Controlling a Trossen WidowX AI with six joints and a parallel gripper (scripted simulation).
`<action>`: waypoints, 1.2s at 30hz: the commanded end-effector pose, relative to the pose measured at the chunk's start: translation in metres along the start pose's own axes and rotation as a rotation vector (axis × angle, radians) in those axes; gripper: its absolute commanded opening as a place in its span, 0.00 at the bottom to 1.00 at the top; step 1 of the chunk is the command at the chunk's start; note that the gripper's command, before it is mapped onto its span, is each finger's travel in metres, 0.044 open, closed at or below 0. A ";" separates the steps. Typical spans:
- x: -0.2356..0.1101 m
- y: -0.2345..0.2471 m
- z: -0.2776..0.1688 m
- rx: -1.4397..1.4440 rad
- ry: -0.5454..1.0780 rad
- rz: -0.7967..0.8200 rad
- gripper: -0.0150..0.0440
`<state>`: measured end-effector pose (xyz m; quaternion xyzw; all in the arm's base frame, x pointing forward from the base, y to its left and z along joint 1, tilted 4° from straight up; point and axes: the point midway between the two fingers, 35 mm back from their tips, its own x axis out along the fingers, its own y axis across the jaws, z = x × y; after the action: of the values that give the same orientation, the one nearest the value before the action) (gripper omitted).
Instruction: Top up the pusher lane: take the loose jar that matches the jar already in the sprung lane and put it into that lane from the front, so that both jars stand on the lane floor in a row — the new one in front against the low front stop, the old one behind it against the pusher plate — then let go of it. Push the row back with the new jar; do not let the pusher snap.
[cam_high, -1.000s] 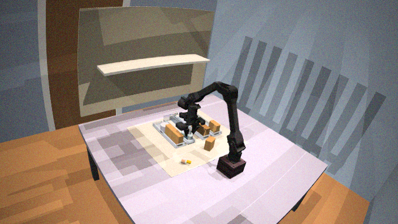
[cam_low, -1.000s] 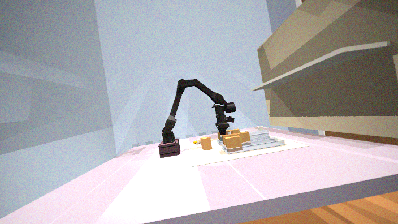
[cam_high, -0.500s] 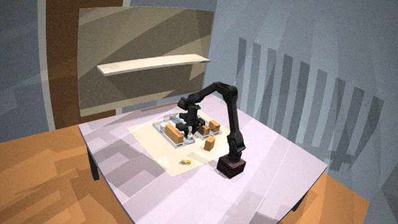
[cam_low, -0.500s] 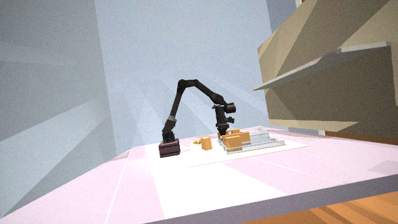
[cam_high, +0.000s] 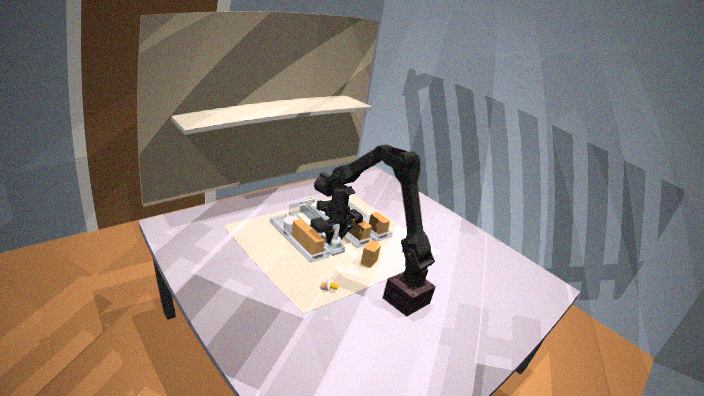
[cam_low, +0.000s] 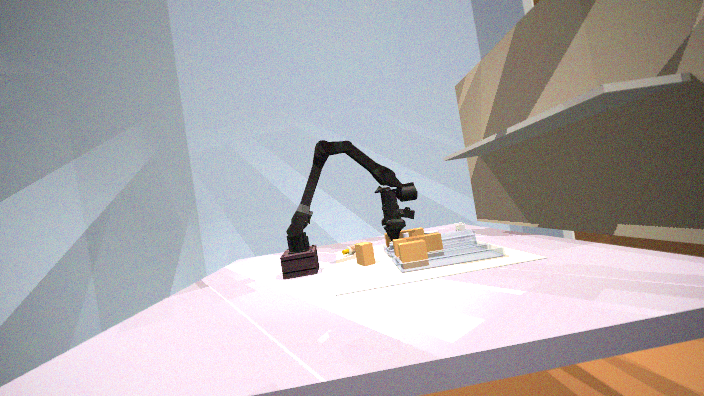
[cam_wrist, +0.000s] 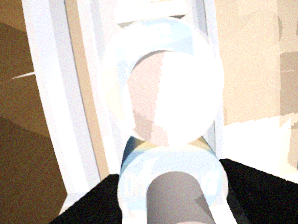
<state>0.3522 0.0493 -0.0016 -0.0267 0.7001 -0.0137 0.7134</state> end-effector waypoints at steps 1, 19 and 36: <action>0.002 0.000 0.004 -0.005 -0.014 -0.002 0.25; 0.002 0.000 0.002 -0.005 -0.013 -0.002 0.25; 0.002 0.000 -0.001 -0.005 -0.013 -0.002 0.25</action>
<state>0.3498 0.0492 -0.0044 -0.0271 0.6998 -0.0134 0.7137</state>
